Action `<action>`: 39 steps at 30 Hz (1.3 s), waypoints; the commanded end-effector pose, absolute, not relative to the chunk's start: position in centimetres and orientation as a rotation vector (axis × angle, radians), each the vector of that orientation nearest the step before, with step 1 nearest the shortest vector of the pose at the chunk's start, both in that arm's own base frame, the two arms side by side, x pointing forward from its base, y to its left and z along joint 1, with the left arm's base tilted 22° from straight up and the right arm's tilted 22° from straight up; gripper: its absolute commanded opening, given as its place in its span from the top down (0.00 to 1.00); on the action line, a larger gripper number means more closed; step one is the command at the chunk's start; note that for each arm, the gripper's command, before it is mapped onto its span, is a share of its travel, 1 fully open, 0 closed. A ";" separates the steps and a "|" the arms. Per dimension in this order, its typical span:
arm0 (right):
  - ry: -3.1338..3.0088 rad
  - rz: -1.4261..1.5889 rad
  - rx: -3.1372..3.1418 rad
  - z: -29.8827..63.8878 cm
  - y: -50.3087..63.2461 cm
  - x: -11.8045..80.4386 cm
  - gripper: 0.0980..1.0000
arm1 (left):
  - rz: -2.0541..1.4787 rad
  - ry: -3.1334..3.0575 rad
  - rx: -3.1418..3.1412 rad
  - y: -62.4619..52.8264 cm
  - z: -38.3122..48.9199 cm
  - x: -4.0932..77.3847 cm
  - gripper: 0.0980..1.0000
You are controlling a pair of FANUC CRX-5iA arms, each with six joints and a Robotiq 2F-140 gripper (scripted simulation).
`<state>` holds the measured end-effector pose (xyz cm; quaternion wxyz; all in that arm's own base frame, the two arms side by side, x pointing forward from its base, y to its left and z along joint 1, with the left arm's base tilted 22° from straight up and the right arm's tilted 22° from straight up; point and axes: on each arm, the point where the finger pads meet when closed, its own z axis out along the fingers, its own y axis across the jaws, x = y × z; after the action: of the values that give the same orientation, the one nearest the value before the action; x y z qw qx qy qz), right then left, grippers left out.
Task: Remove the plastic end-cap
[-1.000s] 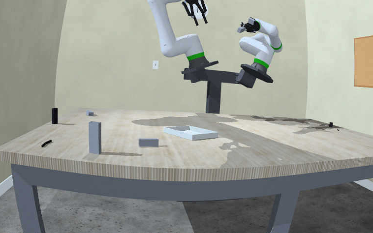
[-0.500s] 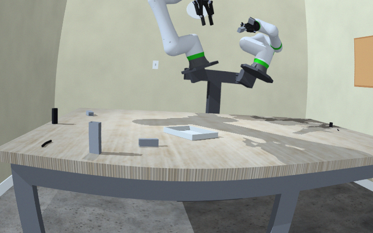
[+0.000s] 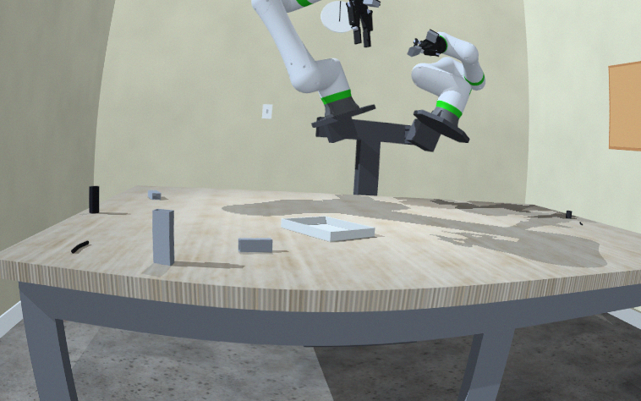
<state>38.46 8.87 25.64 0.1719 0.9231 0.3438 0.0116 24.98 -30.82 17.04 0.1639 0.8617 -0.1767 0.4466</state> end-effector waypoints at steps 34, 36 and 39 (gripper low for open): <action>1.806 0.404 1.555 23.7 15.9 32.4 0.69 | 1.274 -0.503 2.455 -30.9 17.1 25.0 1.00; 1.824 0.420 1.516 23.6 16.2 32.2 0.69 | 1.274 -0.503 2.455 -30.9 17.1 25.0 1.00; 1.854 0.449 1.445 23.5 16.9 32.0 0.69 | 1.274 -0.503 2.455 -30.9 17.1 25.0 1.00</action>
<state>32.28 16.17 23.59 0.3566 0.5921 0.7050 0.1588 24.98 -30.82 17.04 0.1639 0.8617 -0.1767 0.4466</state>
